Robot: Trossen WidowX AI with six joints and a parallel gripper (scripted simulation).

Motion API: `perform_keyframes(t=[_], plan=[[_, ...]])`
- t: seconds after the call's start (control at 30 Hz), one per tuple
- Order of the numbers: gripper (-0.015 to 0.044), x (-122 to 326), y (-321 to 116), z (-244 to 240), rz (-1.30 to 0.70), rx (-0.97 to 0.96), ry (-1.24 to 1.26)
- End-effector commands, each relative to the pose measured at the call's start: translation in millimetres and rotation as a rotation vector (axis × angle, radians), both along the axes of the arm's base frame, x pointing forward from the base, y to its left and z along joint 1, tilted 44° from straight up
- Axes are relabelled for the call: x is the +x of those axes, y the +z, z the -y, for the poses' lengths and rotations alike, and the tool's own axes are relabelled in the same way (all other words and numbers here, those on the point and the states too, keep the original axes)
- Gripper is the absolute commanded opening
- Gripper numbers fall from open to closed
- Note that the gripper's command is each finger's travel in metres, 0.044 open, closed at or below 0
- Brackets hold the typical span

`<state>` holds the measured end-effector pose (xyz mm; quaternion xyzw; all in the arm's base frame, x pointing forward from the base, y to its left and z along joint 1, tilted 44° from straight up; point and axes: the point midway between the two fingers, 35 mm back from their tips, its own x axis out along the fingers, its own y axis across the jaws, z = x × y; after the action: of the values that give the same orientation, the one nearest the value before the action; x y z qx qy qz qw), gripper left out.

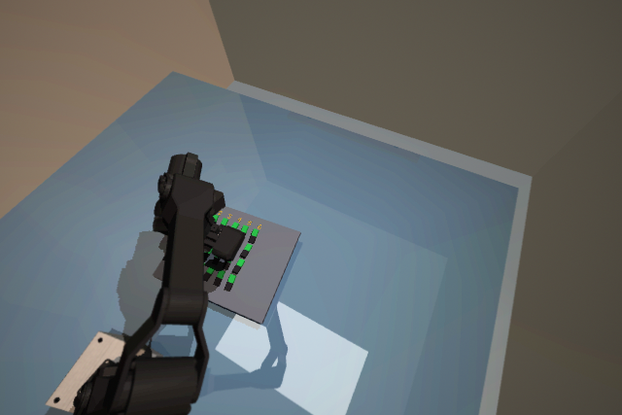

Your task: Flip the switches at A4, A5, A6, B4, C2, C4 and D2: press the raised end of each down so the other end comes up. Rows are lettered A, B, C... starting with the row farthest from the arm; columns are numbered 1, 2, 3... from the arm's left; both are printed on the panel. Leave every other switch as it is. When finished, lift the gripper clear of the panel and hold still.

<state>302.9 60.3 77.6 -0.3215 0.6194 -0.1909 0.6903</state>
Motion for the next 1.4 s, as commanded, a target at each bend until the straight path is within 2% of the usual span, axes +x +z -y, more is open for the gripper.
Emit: perform_keyframes(t=[0.0,0.63,1.37], plan=[[0.0000,0.0,-17.0,17.1,-0.034,-0.021,-0.010],[0.0000,3.7,-34.0,33.2,-0.033,-0.021,-0.010],[0.0000,3.7,-34.2,33.4,-0.033,-0.021,-0.010]])
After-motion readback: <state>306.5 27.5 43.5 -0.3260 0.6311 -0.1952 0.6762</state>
